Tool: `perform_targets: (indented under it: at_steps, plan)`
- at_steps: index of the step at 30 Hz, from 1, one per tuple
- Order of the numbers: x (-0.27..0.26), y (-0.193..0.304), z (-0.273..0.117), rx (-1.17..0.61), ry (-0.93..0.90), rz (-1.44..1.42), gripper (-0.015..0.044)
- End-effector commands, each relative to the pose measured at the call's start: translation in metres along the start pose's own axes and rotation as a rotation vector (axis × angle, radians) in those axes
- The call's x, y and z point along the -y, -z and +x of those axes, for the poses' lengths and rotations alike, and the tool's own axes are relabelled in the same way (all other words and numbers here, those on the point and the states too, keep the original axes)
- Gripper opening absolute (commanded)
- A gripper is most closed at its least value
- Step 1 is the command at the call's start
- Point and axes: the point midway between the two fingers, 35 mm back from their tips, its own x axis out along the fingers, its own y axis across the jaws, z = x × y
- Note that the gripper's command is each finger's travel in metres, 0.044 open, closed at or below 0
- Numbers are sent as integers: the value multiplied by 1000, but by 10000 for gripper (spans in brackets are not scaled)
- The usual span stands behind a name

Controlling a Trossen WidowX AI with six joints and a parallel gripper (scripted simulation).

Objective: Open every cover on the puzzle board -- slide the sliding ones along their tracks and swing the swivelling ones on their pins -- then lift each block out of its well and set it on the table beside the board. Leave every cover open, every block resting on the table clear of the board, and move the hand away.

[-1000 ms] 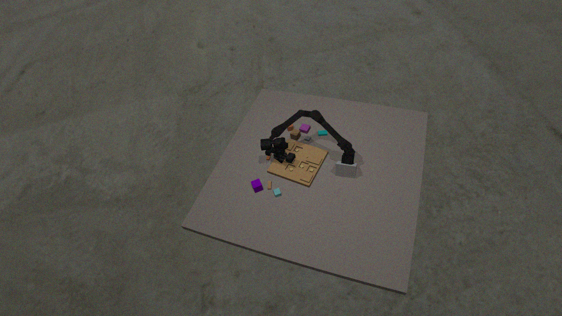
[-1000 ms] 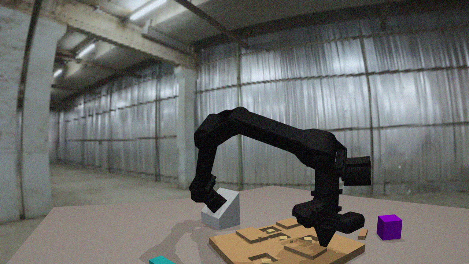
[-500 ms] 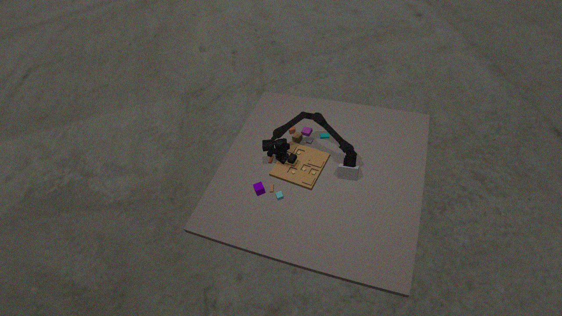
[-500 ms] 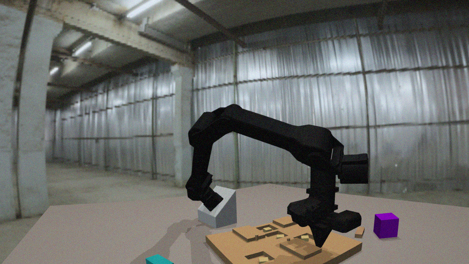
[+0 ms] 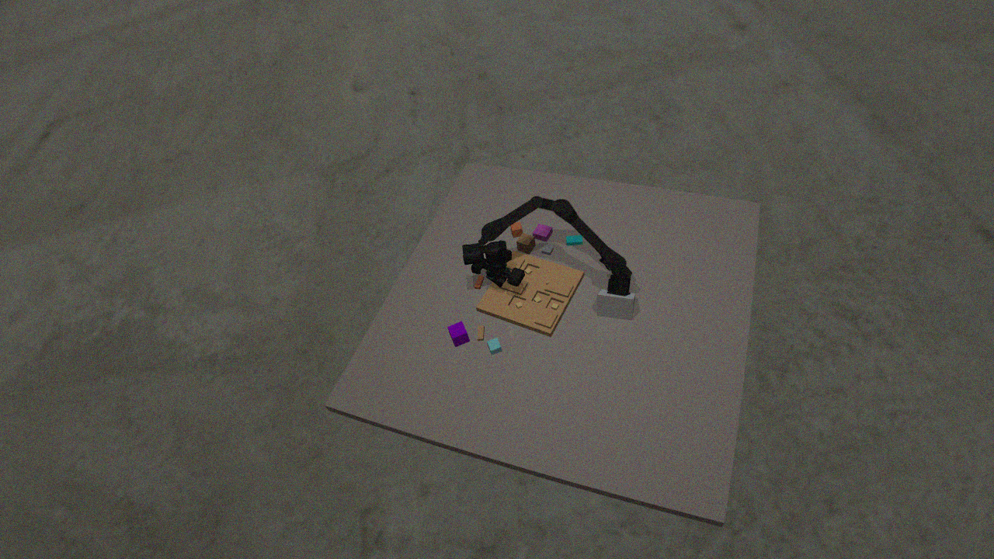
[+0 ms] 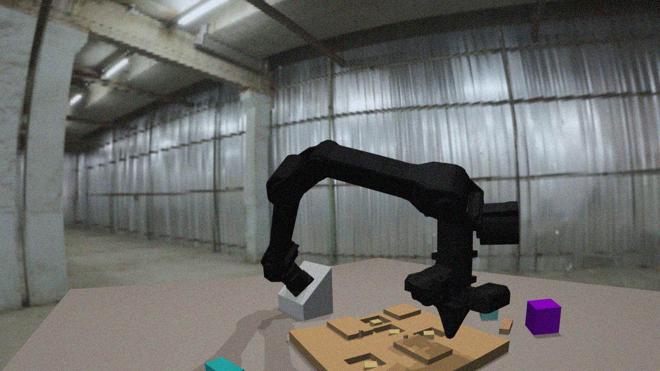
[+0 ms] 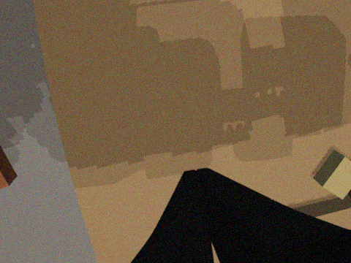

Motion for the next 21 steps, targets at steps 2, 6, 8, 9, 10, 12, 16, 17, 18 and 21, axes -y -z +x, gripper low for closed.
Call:
perform_targets:
  at_steps: [2,6,8,9,10,12,16,17,18,21]
  plan:
    - [-1,0,-9,-6,0,8,0]
    - [-1,0,-14,-6,0,8,0]
    - [0,0,-17,-6,0,8,0]
    - [0,0,-18,-6,0,8,0]
    - [0,0,-19,-6,0,8,0]
    - [0,0,-22,-6,0,8,0]
    - [1,0,-20,-1,0,-7,0]
    - [4,1,-21,-2,0,-26,0]
    - [8,2,-23,-3,0,-59,0]
    - [23,6,-28,-7,0,-178,0]
